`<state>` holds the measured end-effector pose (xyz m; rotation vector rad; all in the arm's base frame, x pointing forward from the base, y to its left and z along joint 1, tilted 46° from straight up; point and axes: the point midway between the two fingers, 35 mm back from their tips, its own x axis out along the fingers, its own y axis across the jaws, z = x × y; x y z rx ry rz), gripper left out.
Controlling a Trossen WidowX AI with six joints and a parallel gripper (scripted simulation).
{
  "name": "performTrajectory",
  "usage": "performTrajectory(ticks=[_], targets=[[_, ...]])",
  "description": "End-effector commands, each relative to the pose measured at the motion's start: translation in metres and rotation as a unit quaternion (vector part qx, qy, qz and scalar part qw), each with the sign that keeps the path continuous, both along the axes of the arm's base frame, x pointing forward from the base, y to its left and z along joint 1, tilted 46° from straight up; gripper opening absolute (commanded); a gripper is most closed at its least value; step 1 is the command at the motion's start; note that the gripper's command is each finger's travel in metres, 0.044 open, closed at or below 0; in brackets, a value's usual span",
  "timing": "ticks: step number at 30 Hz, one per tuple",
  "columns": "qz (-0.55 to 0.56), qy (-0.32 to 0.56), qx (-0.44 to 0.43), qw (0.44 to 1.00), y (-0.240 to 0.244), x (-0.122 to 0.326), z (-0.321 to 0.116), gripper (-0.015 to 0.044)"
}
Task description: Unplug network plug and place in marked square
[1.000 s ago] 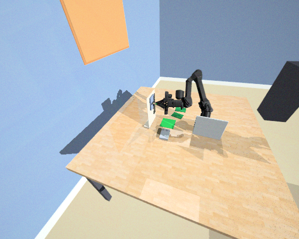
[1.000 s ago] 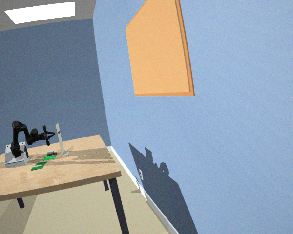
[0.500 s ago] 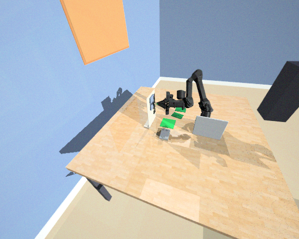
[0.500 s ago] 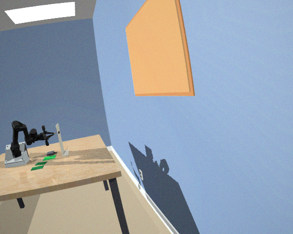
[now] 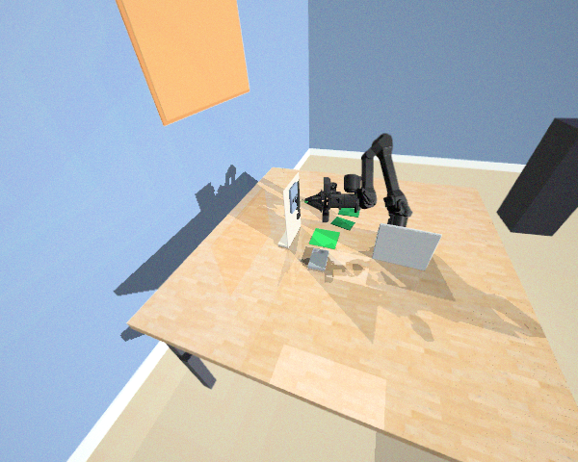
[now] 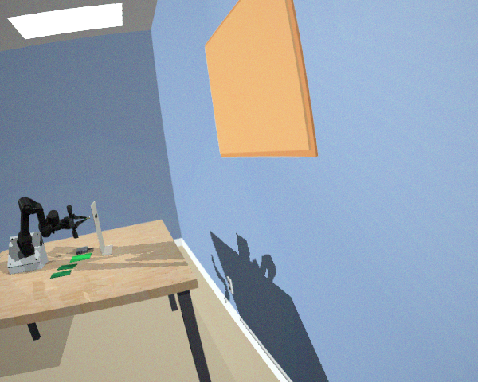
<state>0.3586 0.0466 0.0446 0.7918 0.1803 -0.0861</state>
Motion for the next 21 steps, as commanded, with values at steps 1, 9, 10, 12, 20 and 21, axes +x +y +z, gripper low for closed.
performTrajectory(ticks=[1, 9, 10, 12, 20, 21], targets=[[-0.002, 0.002, 0.002, 1.0, 0.0, -0.004, 0.0, 0.0], [-0.003, 0.005, 0.002, 1.0, 0.002, -0.009, 0.0, 0.0], [-0.003, 0.006, 0.002, 1.0, 0.002, -0.01, 0.0, 0.0], [-0.003, 0.007, 0.002, 1.0, 0.003, -0.011, -0.001, 0.0], [-0.003, 0.01, 0.002, 1.0, 0.004, -0.017, -0.001, 0.0], [-0.003, 0.01, 0.002, 1.0, 0.005, -0.017, -0.001, 0.0]])
